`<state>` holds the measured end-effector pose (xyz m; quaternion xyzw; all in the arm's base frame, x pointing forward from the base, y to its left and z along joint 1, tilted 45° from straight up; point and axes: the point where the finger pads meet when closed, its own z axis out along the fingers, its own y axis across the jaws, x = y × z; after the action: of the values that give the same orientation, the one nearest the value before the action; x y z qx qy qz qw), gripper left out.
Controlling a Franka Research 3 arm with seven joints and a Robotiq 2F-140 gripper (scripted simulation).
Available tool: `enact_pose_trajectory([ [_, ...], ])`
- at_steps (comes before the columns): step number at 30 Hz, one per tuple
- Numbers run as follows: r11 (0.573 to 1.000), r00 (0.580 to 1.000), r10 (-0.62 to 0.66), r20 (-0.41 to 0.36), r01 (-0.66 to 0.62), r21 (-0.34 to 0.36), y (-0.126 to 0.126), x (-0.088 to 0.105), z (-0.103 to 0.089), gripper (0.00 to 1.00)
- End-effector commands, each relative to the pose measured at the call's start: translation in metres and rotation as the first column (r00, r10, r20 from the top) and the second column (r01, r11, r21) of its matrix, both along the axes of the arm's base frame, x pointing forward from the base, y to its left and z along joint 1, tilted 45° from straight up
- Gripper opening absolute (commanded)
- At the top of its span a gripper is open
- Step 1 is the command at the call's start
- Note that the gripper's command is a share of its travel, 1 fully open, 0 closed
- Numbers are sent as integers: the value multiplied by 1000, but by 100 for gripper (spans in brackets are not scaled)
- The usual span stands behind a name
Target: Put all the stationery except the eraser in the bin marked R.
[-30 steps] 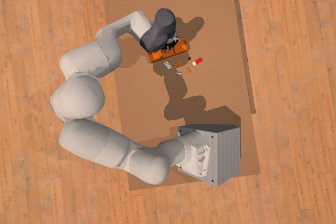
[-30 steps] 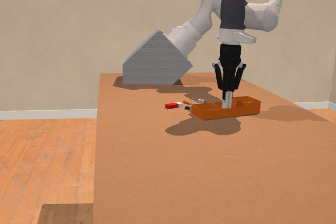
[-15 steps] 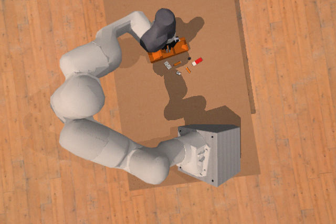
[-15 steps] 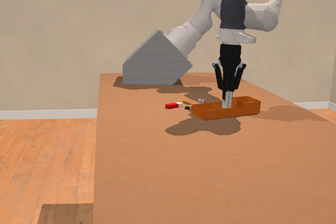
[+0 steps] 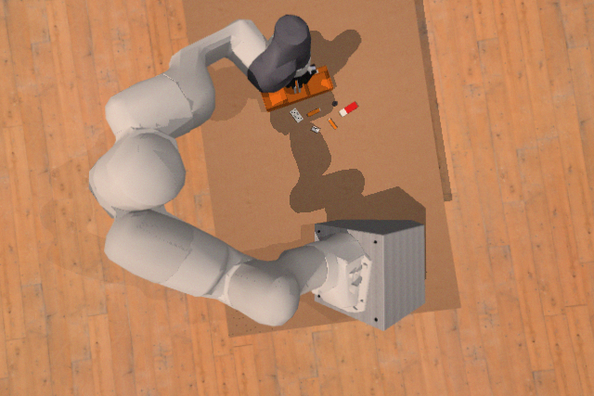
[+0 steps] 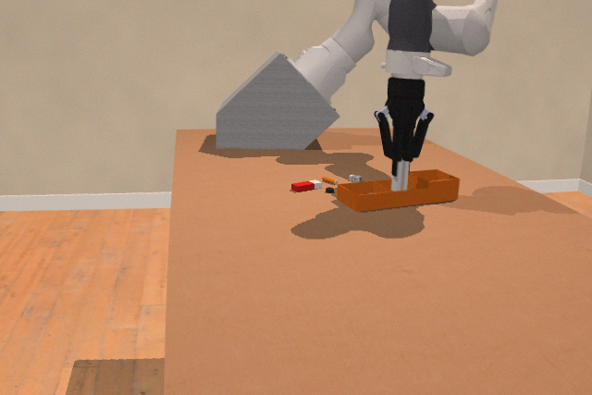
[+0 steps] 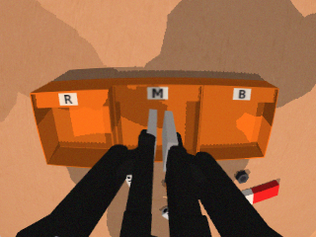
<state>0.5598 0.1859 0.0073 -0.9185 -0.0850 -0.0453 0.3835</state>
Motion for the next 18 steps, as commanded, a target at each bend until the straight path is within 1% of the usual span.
enact_pose_trajectory([
  [1,1000,1000,1,6,-1,-1,1,1,-1,5],
  [12,1000,1000,1,6,-1,-1,1,1,-1,5],
  [18,1000,1000,1,6,-1,-1,-5,1,5,5],
])
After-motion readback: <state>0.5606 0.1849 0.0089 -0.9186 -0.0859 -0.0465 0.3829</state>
